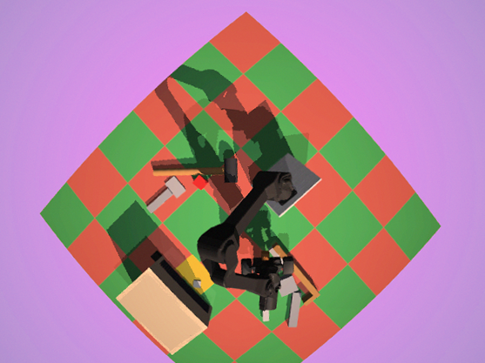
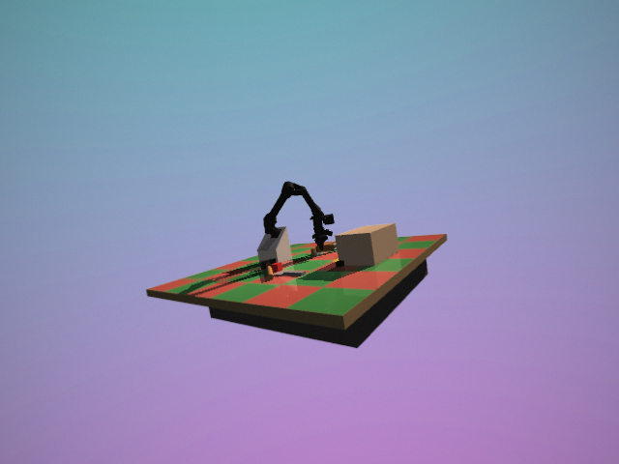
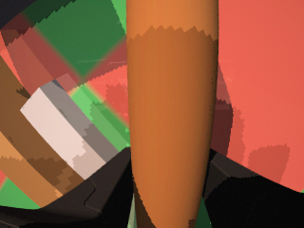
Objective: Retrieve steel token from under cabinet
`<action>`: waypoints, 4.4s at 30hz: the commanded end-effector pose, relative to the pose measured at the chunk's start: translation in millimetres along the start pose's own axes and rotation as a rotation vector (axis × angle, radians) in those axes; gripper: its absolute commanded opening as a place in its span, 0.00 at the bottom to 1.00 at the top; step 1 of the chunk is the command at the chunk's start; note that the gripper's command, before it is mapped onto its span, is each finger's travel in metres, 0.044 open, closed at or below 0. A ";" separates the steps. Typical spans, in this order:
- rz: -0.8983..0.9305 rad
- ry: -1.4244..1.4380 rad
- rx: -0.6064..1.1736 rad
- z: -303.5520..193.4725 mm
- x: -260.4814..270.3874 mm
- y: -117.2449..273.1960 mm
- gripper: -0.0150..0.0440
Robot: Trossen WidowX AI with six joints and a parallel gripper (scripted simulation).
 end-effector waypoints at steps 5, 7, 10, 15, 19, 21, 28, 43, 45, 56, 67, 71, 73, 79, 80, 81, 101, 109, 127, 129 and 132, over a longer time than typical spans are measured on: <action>0.004 -0.012 -0.025 12.4 8.0 5.9 0.25; 0.004 -0.012 -0.026 13.7 9.8 6.0 0.25; 0.004 -0.012 -0.026 15.8 12.4 6.2 0.25; 0.005 -0.012 -0.026 19.2 16.7 6.4 0.25; 0.005 -0.012 -0.027 21.8 19.9 6.6 0.25; 0.005 -0.012 -0.027 23.1 21.4 6.7 0.25; 0.005 -0.013 -0.027 27.8 26.7 7.0 0.25; 0.006 -0.013 -0.028 37.4 36.5 7.7 0.25; 0.006 -0.013 -0.029 38.7 37.7 7.8 0.25; 0.007 -0.013 -0.029 45.8 44.1 8.2 0.25; 0.007 -0.013 -0.030 52.8 49.9 8.7 0.25; 0.007 -0.013 -0.030 55.3 51.9 8.9 0.25; 0.008 -0.014 -0.031 56.6 52.9 9.0 0.25; 0.008 -0.014 -0.031 60.2 55.6 9.3 0.25; 0.008 -0.014 -0.031 60.8 56.0 9.3 0.25; 0.008 -0.014 -0.031 61.4 56.4 9.4 0.25; 0.009 -0.014 -0.032 73.7 64.3 10.2 0.25; 0.009 -0.014 -0.033 78.4 67.0 10.5 0.25; 0.009 -0.015 -0.034 89.3 72.3 11.3 0.25; 0.009 -0.015 -0.034 90.4 72.9 11.4 0.25; 0.009 -0.015 -0.034 91.9 73.6 11.5 0.25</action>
Point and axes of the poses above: the point midway between the two fingers, 35 mm back from their tips, its own y axis back along the fingers, its own x axis across the jaws, z = x × y, the point moved 9 cm from there along y, back along the fingers, and after that the axes turned 6 degrees about -y, right-handed, at the moved point
